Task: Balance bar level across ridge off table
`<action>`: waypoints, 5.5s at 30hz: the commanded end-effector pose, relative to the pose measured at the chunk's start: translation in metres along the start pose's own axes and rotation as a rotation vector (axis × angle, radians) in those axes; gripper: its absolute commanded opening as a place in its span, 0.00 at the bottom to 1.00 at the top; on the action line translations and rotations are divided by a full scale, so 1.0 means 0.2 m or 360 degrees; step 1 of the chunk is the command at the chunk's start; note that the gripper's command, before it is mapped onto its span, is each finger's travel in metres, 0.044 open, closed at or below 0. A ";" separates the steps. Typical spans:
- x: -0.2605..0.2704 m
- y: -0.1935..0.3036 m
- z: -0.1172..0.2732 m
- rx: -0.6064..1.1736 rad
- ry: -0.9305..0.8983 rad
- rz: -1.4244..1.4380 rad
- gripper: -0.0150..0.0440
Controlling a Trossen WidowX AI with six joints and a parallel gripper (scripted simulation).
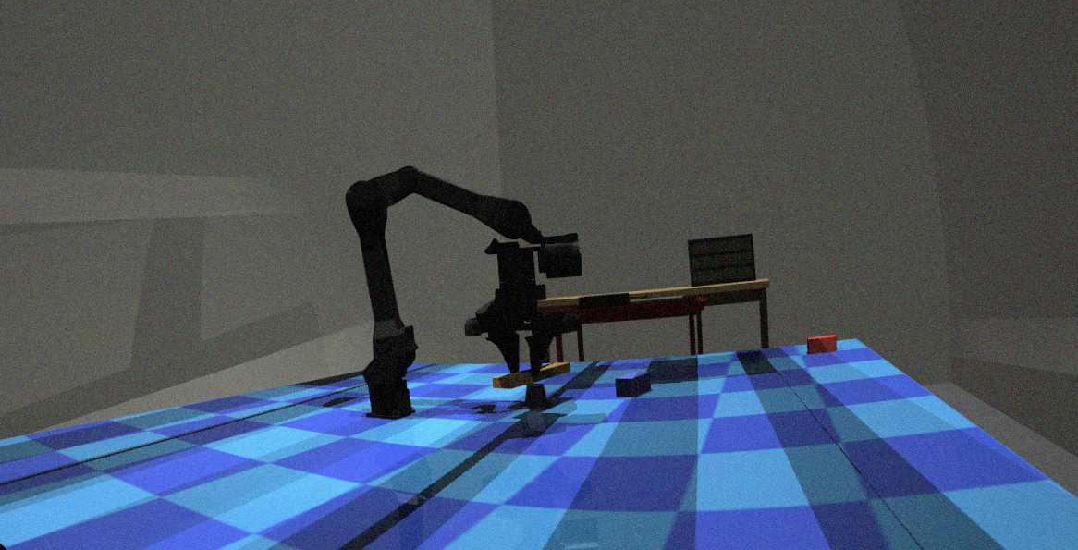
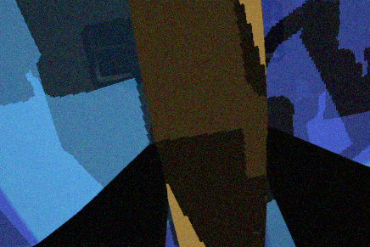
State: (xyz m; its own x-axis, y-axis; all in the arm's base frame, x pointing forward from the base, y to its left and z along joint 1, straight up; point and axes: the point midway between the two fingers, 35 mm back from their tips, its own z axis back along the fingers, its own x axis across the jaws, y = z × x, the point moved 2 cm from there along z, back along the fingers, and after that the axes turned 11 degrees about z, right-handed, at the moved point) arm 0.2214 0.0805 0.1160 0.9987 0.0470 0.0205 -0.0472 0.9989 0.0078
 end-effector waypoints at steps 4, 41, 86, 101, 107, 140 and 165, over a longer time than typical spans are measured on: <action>0.00 0.00 0.00 -0.0002 0.0000 -0.0005 0.25; 0.00 0.00 -0.02 -0.0002 0.0000 -0.0005 0.25; 0.00 0.00 -0.04 -0.0002 0.0000 -0.0005 0.25; 0.00 0.00 -0.04 -0.0002 0.0000 -0.0005 0.25; 0.00 0.00 -0.04 -0.0002 0.0000 -0.0005 0.25; 0.00 0.00 -0.04 -0.0002 0.0000 -0.0005 0.25; 0.00 0.00 -0.04 -0.0002 0.0000 -0.0005 0.25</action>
State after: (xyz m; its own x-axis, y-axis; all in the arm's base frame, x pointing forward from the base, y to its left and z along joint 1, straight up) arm 0.2215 0.0805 0.1073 0.9987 0.0454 0.0223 -0.0456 0.9989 0.0085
